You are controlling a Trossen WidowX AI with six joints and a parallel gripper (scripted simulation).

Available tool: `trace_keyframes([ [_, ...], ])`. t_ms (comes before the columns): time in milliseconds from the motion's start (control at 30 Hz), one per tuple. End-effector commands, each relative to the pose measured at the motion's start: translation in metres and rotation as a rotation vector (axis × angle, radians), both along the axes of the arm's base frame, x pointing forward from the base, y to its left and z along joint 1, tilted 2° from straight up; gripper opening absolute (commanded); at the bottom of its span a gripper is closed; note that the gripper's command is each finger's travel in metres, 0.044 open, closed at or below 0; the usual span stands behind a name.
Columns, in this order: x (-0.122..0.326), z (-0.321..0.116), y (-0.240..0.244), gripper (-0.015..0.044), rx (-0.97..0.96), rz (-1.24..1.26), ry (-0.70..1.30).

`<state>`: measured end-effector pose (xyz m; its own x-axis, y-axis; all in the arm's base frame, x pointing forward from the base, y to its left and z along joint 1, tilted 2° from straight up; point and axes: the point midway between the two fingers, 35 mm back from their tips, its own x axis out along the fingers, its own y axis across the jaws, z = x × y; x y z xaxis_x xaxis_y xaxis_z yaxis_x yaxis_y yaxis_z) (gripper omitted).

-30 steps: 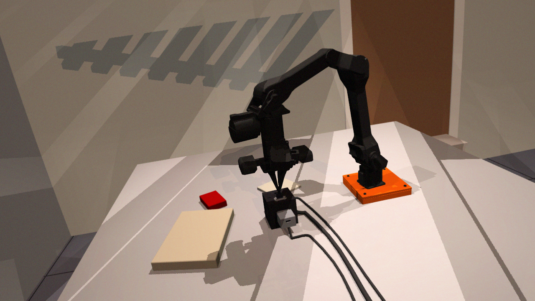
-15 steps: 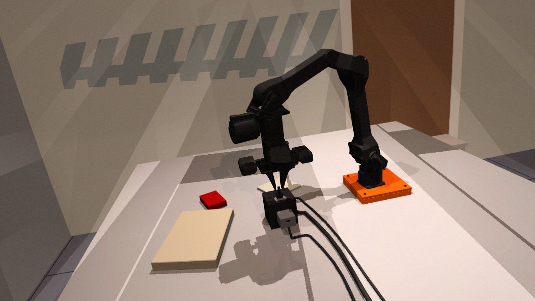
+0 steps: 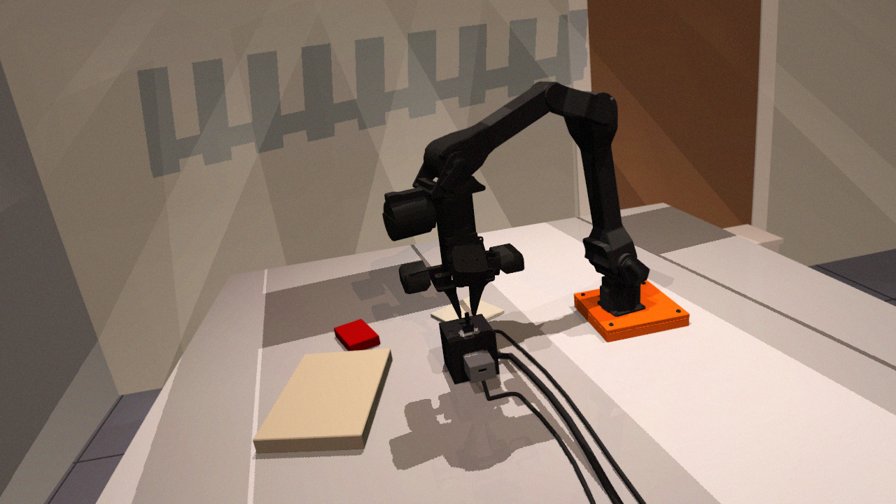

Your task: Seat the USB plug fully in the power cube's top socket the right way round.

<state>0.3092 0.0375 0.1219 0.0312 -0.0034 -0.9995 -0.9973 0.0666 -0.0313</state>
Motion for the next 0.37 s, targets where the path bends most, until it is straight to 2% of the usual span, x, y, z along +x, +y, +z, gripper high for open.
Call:
trace_keyframes([
  [0, 0.0000, 0.0010, 0.0000, 0.0095, 0.000, 0.000, 0.000],
  [333, -0.0004, 0.0110, -0.0004, 0.0095, 0.000, 0.000, 0.000],
])
